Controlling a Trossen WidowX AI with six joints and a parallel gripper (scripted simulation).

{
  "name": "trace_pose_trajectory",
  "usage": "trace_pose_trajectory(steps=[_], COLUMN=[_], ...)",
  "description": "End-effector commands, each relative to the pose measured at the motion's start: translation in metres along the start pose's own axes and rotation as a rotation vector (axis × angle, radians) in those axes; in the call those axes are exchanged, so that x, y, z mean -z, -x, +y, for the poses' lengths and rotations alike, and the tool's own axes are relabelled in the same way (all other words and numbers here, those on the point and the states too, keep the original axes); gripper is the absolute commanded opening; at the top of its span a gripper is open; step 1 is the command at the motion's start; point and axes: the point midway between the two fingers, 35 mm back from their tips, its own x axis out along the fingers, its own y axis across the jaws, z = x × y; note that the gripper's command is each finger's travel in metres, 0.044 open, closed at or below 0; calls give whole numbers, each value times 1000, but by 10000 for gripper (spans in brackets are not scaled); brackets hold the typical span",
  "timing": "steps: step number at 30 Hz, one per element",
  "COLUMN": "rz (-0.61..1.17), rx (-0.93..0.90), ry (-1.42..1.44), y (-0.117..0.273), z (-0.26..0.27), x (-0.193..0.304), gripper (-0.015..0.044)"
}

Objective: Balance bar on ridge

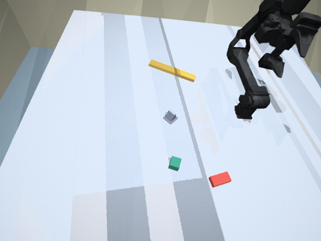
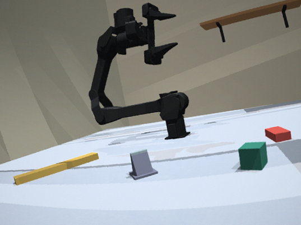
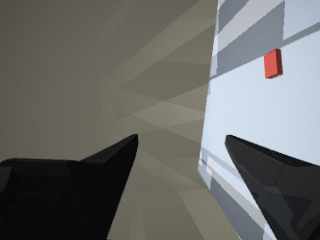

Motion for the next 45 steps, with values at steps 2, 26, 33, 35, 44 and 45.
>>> trace_pose_trajectory(steps=[2, 26, 33, 35, 44, 45], rz=[-9, -278, -343, -362, -435, -441], rx=[7, 289, 381, 408, 530, 544], ry=[8, 225, 261, 269, 297, 299], y=[-1, -41, -52, -56, -67, -68], z=[0, 10, 11, 11, 7, 7], x=[0, -20, -32, -36, -57, -60], gripper=[348, 315, 315, 315, 315, 315])
